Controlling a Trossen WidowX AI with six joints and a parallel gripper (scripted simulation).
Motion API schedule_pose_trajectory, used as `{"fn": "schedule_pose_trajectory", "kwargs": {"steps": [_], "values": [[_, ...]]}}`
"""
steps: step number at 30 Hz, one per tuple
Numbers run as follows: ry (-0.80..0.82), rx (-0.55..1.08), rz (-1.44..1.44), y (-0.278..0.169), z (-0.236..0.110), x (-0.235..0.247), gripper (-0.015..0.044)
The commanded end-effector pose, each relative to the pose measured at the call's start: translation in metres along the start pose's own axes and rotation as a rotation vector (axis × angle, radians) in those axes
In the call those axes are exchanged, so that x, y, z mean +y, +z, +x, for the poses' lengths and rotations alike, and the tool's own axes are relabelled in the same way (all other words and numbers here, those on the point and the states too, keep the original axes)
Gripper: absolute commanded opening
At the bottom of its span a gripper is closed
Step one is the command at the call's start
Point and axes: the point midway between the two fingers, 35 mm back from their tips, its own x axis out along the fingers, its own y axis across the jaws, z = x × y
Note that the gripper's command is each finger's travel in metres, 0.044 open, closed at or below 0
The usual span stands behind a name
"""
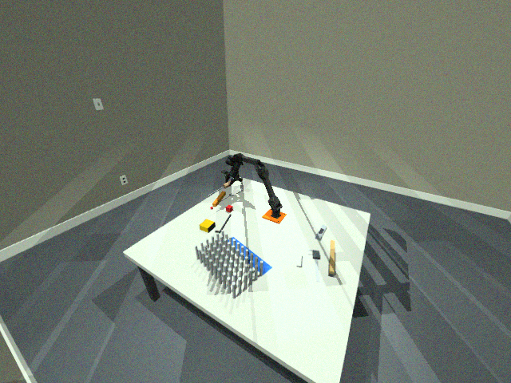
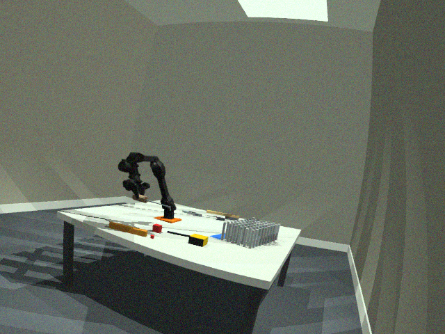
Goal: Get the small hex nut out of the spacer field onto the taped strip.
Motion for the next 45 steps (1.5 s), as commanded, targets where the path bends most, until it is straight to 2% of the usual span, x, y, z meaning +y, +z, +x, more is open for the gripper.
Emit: {"fn": "schedule_pose_trajectory", "kwargs": {"steps": [1,45], "values": [[0.001,0.007,0.004,0.000,0.002,0.001,0.0000],[0.002,0.007,0.004,0.018,0.028,0.003,0.0000]]}}
